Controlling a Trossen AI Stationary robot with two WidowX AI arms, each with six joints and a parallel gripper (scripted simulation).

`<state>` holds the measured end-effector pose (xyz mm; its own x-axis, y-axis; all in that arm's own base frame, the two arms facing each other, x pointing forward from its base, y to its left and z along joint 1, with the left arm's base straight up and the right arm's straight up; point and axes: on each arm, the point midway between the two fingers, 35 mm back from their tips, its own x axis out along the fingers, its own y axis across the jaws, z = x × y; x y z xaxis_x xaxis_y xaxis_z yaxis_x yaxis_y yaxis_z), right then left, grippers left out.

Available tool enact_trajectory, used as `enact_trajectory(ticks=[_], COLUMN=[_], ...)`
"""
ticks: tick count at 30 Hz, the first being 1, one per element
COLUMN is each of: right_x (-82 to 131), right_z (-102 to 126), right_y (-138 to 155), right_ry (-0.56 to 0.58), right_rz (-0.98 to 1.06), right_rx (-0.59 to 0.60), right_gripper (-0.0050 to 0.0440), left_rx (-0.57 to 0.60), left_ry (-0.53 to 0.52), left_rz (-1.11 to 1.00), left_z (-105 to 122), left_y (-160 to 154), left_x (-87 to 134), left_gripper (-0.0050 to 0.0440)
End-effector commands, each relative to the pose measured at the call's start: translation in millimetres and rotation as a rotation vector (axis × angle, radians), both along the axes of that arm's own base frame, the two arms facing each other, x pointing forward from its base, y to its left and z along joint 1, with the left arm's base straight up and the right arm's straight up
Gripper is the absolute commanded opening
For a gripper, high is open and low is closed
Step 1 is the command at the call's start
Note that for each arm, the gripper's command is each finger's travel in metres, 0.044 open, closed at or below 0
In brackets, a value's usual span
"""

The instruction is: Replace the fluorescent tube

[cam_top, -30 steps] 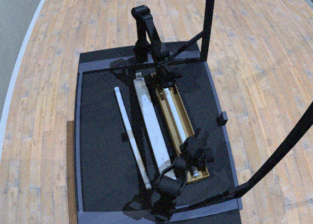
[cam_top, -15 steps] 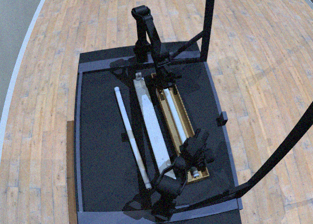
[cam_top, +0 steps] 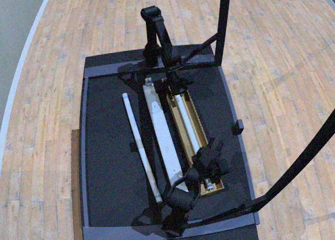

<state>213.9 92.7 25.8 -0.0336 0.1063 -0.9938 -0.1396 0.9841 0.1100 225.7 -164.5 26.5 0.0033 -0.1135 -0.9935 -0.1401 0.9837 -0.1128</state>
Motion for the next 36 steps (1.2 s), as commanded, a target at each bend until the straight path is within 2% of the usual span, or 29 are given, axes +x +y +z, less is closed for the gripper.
enact_trajectory(ticks=[1,3,5,6,7,9,10,13,16,17,19,20,24,26,30,33,36], right_x=[12.0,12.1,12.3,12.3,12.4,12.4,12.4,12.2,12.0,12.0,15.1,18.4,40.8,40.8,66.7,75.7,81.9], right_z=[21.5,24.7,24.8,25.7,28.9,28.9,32.3,51.6,66.5,66.5,66.7,65.9,64.9,64.9,66.9,63.2,60.4], right_y=[1.9,1.6,1.9,1.8,1.2,1.2,0.8,-1.6,-3.4,-3.4,-5.9,-9.0,-32.5,-32.5,-70.7,-98.8,-128.0], right_ry=[-0.056,-0.056,-0.056,-0.056,-0.056,-0.056,-0.057,-0.057,-0.057,-0.057,-0.069,-0.076,-0.143,-0.143,-0.239,-0.27,-0.287], right_rz=[0.004,0.004,0.003,0.003,0.004,0.004,0.004,0.004,0.004,0.004,0.006,0.01,0.036,0.036,0.082,0.121,0.158], right_rx=[0.016,0.016,0.016,0.016,0.016,0.016,0.016,0.016,0.016,0.016,0.012,0.008,-0.024,-0.024,-0.101,-0.173,-0.251], right_gripper=[0.023,0.023,0.023,0.0254,0.0278,0.0278,0.03,0.03,0.03,0.0276,0.023,0.023,0.023,0.023,0.023,0.023,0.023], left_rx=[-0.031,-0.031,-0.031,-0.031,-0.031,-0.031,-0.031,-0.031,-0.031,-0.031,-0.025,-0.017,0.046,0.046,0.155,0.242,0.321], left_ry=[-0.048,-0.048,-0.048,-0.048,-0.048,-0.048,-0.048,-0.048,-0.048,-0.048,-0.048,-0.054,-0.104,-0.104,-0.164,-0.152,-0.102], left_rz=[-0.001,-0.001,-0.001,-0.001,-0.001,-0.001,-0.001,-0.001,-0.001,-0.002,-0.001,0.001,0.019,0.019,0.038,0.029,0.006], left_z=[22.8,24.6,28.6,34.4,39.0,39.0,44.7,63.6,66.1,66.1,65.0,64.3,62.2,62.2,64.2,60.3,52.7], left_y=[-3.8,-3.6,-3.1,-2.3,-1.6,-1.6,-0.8,2.0,2.3,2.2,3.6,8.1,45.9,45.9,103.7,141.9,173.1], left_x=[9.6,9.7,9.6,9.4,9.3,9.3,9.0,8.1,8.0,7.9,8.7,9.7,22.0,22.0,33.7,26.5,10.2], left_gripper=[0.023,0.023,0.0278,0.03,0.03,0.03,0.03,0.03,0.03,0.03,0.0252,0.023,0.023,0.023,0.023,0.023,0.023])
